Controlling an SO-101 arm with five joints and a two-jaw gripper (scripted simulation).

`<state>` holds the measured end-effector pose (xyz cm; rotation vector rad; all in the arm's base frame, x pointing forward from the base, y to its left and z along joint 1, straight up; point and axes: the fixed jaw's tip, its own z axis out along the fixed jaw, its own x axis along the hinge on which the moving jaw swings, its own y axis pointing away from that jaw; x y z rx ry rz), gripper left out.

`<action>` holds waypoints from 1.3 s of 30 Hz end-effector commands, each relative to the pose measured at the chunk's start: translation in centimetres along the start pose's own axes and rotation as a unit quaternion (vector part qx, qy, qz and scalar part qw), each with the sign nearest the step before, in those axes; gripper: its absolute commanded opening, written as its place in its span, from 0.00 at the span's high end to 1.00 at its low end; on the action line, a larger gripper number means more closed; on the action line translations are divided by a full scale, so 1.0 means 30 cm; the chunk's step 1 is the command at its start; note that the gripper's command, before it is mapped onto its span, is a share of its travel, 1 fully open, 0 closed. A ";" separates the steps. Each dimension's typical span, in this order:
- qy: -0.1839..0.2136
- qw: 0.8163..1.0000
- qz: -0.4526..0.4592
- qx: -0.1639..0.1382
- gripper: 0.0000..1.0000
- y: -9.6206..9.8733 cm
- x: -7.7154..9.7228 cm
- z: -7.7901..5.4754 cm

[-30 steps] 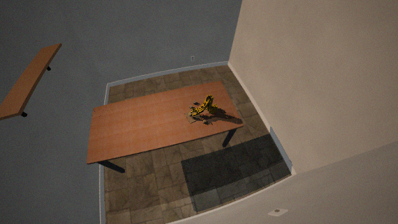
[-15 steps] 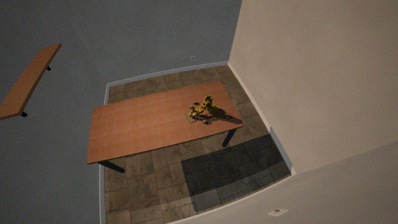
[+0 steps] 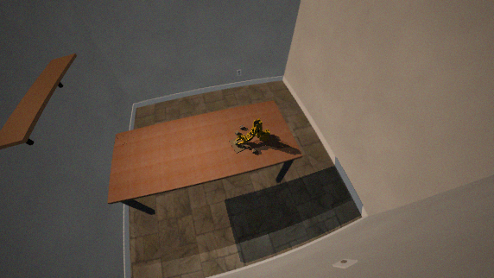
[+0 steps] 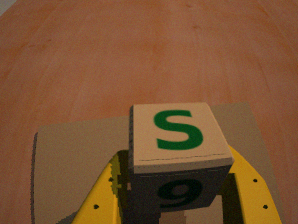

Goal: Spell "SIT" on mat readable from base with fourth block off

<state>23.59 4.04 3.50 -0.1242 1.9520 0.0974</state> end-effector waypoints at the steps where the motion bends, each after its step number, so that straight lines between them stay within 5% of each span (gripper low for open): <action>1: -0.031 1.000 0.003 0.001 1.00 -0.002 -0.042 0.006; 39: -0.031 1.000 0.003 0.001 0.96 -0.003 -0.007 0.021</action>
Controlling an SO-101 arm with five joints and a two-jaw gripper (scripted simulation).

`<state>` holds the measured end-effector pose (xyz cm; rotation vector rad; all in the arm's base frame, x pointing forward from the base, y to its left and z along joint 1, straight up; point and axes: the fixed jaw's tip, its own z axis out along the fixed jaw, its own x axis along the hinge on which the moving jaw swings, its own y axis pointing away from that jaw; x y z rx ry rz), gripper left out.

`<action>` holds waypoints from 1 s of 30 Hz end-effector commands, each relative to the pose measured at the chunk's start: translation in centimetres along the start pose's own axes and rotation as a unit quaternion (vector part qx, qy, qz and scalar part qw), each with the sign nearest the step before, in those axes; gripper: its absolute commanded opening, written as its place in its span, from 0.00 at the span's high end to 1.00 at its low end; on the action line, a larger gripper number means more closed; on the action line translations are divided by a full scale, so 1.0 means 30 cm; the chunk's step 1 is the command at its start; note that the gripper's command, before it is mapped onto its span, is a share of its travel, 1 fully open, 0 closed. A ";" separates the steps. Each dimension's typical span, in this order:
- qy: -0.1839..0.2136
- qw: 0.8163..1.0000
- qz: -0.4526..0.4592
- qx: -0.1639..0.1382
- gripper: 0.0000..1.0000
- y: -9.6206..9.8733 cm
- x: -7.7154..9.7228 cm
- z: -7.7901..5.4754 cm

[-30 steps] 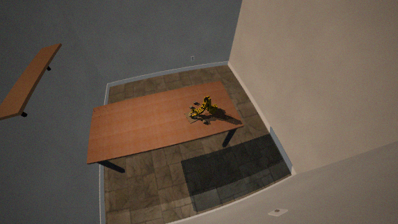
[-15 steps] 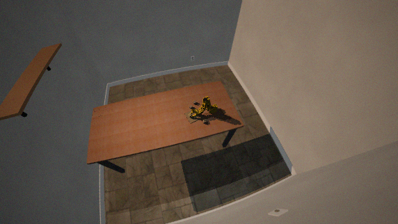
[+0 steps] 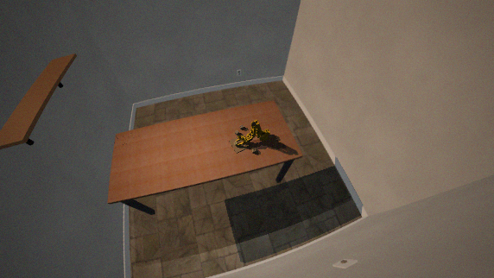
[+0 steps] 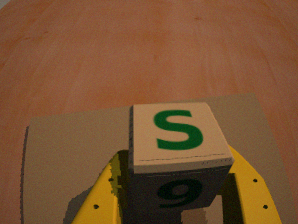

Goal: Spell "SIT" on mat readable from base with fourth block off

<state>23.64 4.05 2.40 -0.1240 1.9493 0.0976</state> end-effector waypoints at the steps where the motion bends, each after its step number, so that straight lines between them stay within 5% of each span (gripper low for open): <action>1: -0.030 1.000 0.003 0.001 0.95 -0.002 -0.041 0.006; 7: -0.030 1.000 0.003 0.001 0.84 -0.002 -0.041 0.006; 30: -0.030 1.000 0.003 0.001 0.72 -0.002 -0.041 0.006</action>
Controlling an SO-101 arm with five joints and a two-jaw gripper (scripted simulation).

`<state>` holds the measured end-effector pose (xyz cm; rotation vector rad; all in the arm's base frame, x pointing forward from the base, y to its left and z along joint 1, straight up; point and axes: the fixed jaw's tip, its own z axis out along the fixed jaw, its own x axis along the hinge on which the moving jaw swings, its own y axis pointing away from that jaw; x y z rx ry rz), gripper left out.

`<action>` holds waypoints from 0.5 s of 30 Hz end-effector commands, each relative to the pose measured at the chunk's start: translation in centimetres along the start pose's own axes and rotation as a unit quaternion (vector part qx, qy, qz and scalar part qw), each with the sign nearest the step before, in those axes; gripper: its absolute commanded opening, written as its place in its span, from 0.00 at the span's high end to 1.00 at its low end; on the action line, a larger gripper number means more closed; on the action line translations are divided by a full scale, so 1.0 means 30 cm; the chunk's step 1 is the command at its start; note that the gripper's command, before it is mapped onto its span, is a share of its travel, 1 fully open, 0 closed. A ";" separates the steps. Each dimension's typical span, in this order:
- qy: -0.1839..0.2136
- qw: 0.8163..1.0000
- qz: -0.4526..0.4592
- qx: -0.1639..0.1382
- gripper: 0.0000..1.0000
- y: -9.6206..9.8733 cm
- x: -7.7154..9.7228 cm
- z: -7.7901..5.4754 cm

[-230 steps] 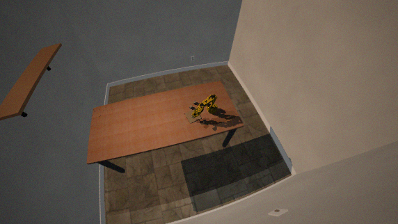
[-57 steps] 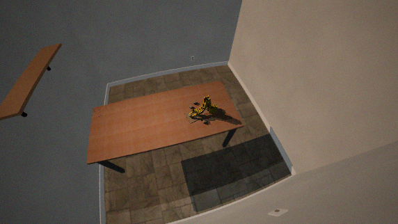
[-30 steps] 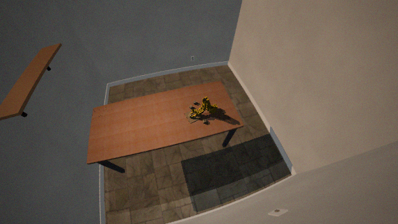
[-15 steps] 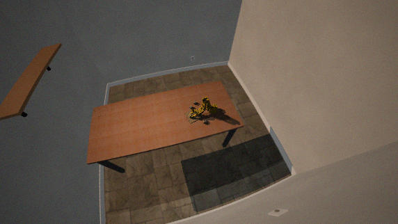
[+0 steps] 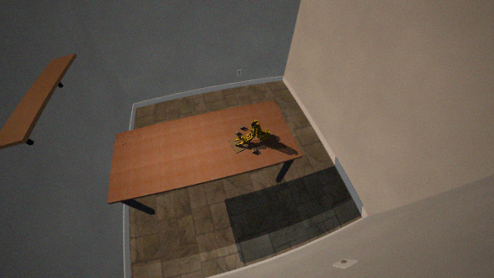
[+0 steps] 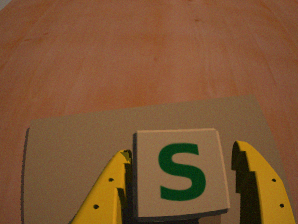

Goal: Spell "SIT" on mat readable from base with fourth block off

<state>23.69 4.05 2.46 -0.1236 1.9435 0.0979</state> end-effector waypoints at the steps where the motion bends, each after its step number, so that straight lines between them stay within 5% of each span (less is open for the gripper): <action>1: -0.027 1.000 0.003 0.001 0.71 -0.002 -0.038 0.005; 15: -0.027 1.000 0.003 0.001 0.64 -0.002 -0.038 0.005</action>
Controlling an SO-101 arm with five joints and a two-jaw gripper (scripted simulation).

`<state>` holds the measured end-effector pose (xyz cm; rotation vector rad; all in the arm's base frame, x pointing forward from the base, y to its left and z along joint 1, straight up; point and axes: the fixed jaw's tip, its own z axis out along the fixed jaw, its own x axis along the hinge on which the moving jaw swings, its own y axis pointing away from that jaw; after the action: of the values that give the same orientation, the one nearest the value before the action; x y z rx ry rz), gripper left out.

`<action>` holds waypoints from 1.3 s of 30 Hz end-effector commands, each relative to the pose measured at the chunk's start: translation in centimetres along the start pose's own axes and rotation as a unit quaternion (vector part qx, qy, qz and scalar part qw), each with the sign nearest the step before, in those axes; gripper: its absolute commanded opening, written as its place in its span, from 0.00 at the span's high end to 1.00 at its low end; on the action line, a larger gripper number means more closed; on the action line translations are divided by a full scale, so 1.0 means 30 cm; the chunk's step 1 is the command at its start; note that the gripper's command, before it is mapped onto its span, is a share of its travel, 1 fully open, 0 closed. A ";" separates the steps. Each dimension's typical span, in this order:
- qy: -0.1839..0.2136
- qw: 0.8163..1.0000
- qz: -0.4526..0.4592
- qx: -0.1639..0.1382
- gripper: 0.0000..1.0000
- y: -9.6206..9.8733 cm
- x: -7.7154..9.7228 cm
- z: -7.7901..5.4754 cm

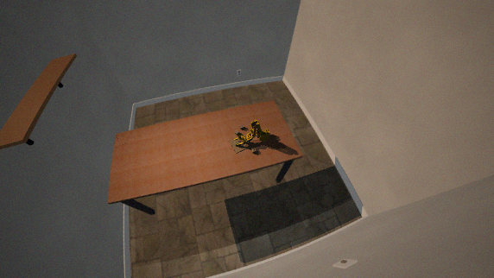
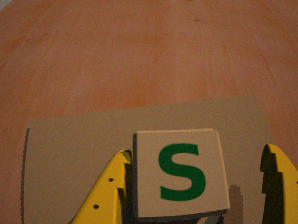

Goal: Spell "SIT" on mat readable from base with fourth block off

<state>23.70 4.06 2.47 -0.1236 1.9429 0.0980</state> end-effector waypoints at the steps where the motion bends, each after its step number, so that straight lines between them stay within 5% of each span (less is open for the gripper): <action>1: -0.027 1.000 0.003 0.001 0.64 -0.002 -0.038 0.005; 7: -0.029 0.999 0.037 -0.001 0.64 -0.001 -0.038 -0.001; 12: -0.037 0.987 0.157 -0.008 0.64 0.002 -0.042 -0.023; 16: -0.044 0.955 0.294 -0.019 0.64 0.004 -0.047 -0.051; 18: -0.044 0.955 0.294 -0.019 0.64 0.004 -0.047 -0.051; 24: -0.050 0.880 0.471 -0.038 0.64 0.003 -0.058 -0.091; 39: -0.043 0.881 0.470 -0.034 0.64 0.001 -0.053 -0.109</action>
<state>22.55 3.93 4.29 0.5299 1.8224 0.5925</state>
